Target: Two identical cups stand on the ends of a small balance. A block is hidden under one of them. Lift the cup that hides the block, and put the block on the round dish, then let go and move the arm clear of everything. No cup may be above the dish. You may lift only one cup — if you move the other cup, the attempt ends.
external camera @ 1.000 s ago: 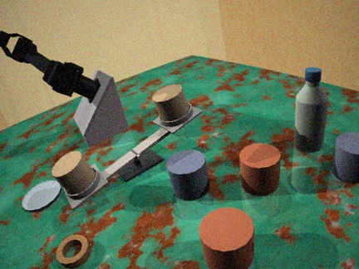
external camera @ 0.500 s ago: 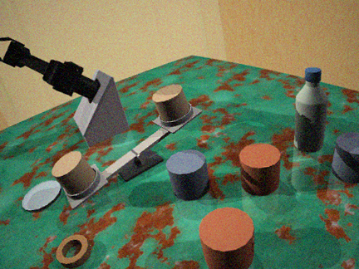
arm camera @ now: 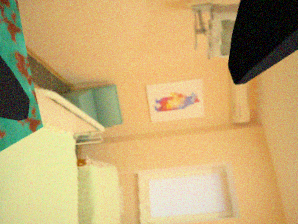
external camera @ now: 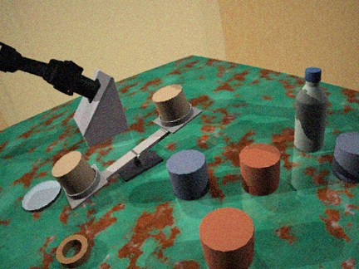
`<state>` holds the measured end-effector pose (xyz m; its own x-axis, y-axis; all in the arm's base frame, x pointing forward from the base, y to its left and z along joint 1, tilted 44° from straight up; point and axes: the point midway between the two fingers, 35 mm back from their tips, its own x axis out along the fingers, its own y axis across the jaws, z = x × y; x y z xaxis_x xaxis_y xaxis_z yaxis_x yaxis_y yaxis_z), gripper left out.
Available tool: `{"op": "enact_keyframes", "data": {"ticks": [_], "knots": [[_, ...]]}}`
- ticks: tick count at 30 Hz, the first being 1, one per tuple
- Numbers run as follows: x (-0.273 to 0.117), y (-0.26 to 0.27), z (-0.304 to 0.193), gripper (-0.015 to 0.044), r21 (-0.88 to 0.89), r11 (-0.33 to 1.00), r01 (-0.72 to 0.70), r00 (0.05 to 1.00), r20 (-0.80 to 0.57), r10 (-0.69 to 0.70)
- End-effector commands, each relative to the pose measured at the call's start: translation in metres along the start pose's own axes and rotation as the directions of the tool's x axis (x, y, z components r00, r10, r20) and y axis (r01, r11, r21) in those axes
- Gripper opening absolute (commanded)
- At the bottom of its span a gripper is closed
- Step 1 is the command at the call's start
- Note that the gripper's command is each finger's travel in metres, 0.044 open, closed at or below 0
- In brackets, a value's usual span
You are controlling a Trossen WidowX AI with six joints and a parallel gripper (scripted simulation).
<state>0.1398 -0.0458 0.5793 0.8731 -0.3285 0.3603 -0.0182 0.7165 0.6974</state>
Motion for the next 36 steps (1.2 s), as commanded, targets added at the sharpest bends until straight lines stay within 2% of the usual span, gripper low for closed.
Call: {"op": "enact_keyframes", "data": {"ticks": [1,10,19,27,36], "knots": [[0.011,-0.002,-0.043,0.0440,-0.035,0.999,0.011,0.993,-0.116,-0.015],[0.016,-0.018,-0.149,0.0440,-0.175,0.984,0.040,0.924,-0.368,-0.103],[-0.009,-0.039,-0.245,0.0440,-0.348,0.938,0.004,0.804,-0.556,-0.210],[-0.049,-0.064,-0.314,0.0440,-0.505,0.859,-0.085,0.686,-0.655,-0.317],[-0.103,-0.099,-0.368,0.0440,-0.656,0.718,-0.235,0.577,-0.688,-0.439]]}}
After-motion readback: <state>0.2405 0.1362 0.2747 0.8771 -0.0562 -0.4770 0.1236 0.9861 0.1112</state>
